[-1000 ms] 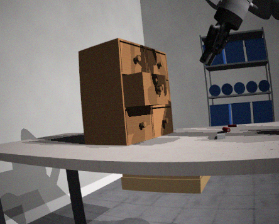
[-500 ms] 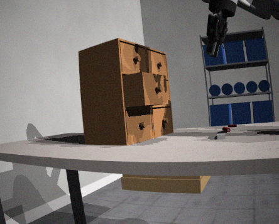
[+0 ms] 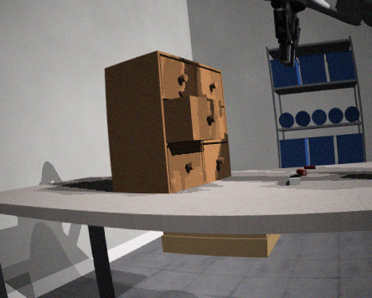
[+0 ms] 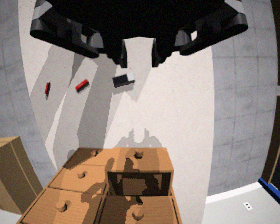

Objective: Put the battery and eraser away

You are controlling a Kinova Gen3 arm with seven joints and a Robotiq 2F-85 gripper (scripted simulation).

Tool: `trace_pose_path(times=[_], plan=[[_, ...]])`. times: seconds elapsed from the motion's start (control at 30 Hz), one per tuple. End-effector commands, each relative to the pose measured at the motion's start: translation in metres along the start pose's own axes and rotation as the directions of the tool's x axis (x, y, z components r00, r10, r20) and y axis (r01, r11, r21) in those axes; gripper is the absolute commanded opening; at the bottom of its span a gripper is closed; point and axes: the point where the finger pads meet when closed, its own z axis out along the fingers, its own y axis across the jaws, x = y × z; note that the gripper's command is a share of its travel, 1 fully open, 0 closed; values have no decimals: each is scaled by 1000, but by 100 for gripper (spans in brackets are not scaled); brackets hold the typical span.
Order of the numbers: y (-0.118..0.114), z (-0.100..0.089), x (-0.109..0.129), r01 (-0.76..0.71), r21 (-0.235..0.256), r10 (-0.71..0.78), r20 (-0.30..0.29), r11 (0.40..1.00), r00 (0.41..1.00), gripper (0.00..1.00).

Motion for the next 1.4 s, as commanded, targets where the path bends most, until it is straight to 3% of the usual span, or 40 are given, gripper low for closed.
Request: trace_pose_path(times=[0.0,0.6,1.37], plan=[[1,-3,6,-29,1,29,32,1000,999,33],[1,-16,-1,-29,1,28,171,1000,985,33],[1,-19,-2,-29,1,28,201,1000,979,33]])
